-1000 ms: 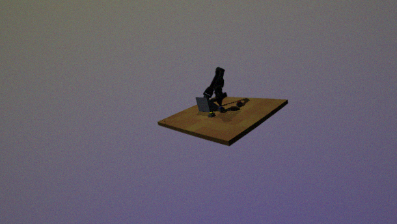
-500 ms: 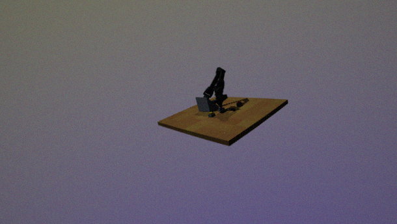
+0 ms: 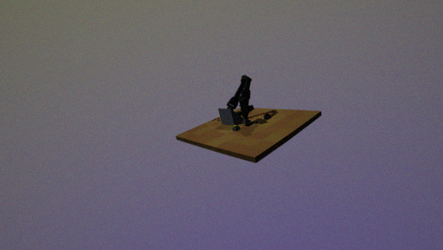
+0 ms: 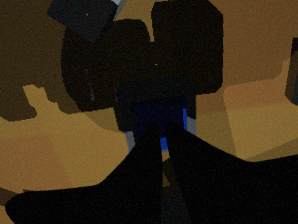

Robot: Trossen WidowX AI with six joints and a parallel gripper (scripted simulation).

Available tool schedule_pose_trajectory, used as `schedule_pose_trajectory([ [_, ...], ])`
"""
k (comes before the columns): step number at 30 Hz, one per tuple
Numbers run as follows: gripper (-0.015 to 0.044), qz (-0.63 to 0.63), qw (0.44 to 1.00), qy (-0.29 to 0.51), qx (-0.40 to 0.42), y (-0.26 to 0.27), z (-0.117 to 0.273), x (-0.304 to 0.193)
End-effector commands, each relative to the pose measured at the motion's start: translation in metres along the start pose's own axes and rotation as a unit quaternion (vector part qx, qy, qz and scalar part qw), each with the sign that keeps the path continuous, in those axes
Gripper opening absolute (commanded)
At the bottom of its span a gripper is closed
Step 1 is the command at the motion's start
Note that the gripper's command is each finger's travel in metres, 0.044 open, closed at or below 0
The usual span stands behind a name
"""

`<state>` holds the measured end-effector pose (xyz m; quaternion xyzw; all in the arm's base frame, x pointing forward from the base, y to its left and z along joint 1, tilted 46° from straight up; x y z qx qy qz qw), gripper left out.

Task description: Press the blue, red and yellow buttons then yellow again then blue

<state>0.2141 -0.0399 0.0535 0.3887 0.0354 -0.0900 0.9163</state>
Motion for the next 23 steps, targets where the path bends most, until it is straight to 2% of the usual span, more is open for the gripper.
schedule_pose_trajectory([
  [1, 0.002, 0.0, 1.0, -0.002, -0.002, 0.0, 0.02, 0.001],
  [5, 0.002, 0.0, 1.0, -0.001, -0.001, 0.0, 0.031, 0.0],
  [8, 0.0099, -0.001, 1.0, -0.003, -0.005, 0.026, 0.042, 0.011],
  [12, 0.0204, -0.001, 1.0, -0.004, -0.007, 0.11, 0.07, 0.019],
  [16, 0.0309, 0.0, 1.0, -0.002, 0.001, 0.18, 0.091, 0.0],
  [19, 0.0387, 0.0, 1.0, -0.001, 0.002, 0.187, 0.093, -0.004],
  [23, 0.04, 0.0, 1.0, -0.001, 0.002, 0.187, 0.093, -0.004],
])
Point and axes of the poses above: the point midway between the two fingers, 35 mm back from their tips, its own z axis back along the fingers, its own y axis across the jaws, x = y × z, the point moved 10 cm from there along z, back along the fingers, and after that the axes turned 10 degrees about -z, right-handed, at the moved point
